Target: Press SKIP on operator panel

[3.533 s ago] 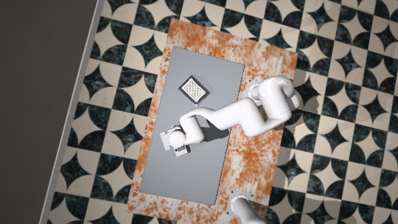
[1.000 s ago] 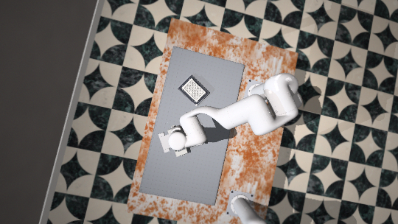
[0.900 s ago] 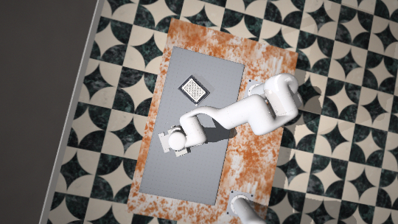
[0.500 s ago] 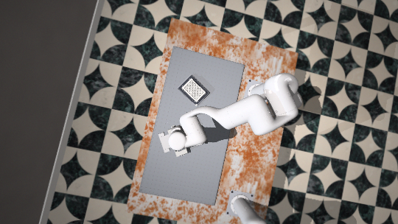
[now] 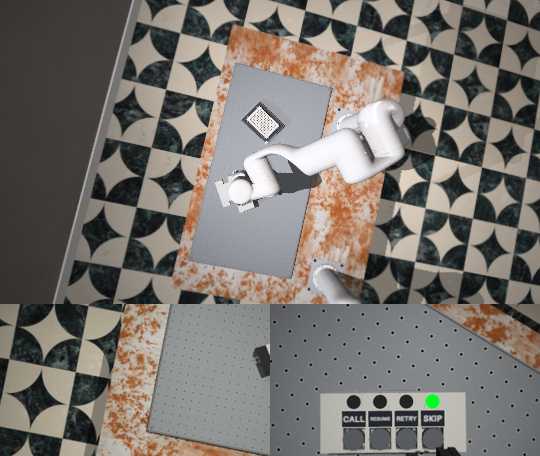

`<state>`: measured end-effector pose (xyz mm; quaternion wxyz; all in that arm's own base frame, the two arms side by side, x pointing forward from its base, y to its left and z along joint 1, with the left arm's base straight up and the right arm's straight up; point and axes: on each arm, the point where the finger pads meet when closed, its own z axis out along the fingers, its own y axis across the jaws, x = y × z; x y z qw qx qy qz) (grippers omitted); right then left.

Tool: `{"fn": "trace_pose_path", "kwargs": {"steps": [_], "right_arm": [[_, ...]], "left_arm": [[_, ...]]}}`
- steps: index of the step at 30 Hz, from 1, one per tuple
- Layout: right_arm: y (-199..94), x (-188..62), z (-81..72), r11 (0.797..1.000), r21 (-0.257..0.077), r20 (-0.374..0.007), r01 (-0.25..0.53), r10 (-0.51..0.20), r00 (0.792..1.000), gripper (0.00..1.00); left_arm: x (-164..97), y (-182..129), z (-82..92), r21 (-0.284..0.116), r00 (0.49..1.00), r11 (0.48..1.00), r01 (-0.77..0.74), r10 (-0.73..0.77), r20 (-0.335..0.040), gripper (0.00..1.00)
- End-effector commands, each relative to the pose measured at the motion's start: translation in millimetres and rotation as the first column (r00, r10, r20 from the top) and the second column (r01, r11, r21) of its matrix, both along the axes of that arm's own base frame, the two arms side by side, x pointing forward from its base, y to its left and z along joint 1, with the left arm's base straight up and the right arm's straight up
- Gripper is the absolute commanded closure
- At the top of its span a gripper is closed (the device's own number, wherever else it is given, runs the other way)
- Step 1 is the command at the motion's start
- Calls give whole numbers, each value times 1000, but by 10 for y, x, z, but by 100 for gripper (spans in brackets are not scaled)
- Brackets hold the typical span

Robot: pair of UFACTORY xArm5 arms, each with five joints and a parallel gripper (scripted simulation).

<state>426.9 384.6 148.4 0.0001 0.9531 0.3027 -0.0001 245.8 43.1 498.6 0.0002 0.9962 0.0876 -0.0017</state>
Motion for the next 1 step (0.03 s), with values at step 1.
{"fn": "trace_pose_path", "kwargs": {"steps": [1], "right_arm": [[8,9,22,1000,3,4,0,0,1000,100]], "left_arm": [[1,0,10,1,1000,1000,0,0,3,0]]}}
